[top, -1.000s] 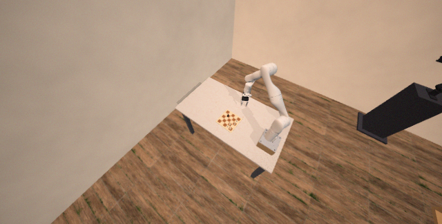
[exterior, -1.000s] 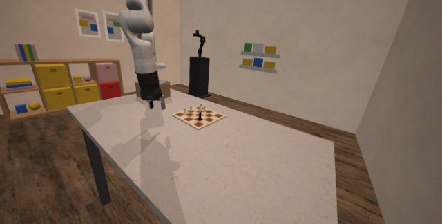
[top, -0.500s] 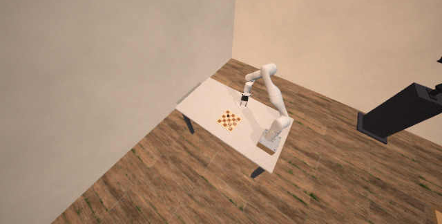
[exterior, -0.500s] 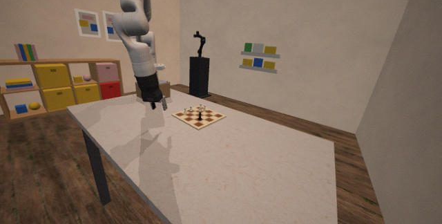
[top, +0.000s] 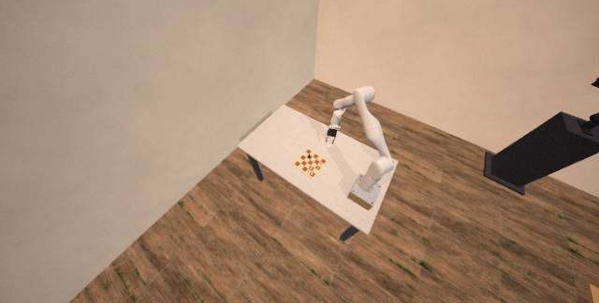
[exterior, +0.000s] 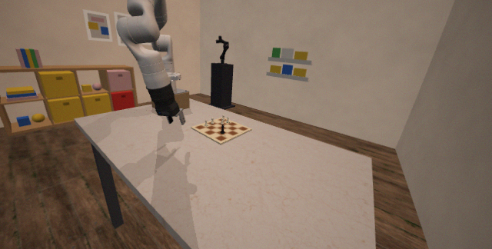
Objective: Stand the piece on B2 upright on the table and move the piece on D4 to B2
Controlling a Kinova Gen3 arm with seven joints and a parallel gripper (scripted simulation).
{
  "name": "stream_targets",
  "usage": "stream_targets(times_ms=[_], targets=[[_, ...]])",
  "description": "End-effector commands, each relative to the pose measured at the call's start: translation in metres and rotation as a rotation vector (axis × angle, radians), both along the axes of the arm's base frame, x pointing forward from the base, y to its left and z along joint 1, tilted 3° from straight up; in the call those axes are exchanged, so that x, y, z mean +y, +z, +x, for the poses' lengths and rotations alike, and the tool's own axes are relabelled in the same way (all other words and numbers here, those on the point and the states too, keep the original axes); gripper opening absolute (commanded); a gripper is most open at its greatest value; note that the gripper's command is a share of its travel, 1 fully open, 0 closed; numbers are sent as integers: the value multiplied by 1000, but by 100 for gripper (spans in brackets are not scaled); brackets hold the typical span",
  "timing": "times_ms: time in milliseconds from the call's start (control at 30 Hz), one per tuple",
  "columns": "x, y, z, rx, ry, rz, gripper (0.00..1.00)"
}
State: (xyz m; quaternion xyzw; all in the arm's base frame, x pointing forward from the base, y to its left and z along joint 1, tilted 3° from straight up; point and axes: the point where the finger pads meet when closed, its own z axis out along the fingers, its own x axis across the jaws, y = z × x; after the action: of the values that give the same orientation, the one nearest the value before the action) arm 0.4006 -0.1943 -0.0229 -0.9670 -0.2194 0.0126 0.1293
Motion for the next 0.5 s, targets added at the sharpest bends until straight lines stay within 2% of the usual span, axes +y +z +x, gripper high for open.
stream_targets(times_ms=[0, 267, 300, 467], targets=[[-1, -4, 2, 11, -31, 36, 100], [-1, -4, 2, 11, -31, 36, 100], [-2, -8, 4, 21, -60, 71, 100], [-2, -8, 4, 21, -60, 71, 100]])
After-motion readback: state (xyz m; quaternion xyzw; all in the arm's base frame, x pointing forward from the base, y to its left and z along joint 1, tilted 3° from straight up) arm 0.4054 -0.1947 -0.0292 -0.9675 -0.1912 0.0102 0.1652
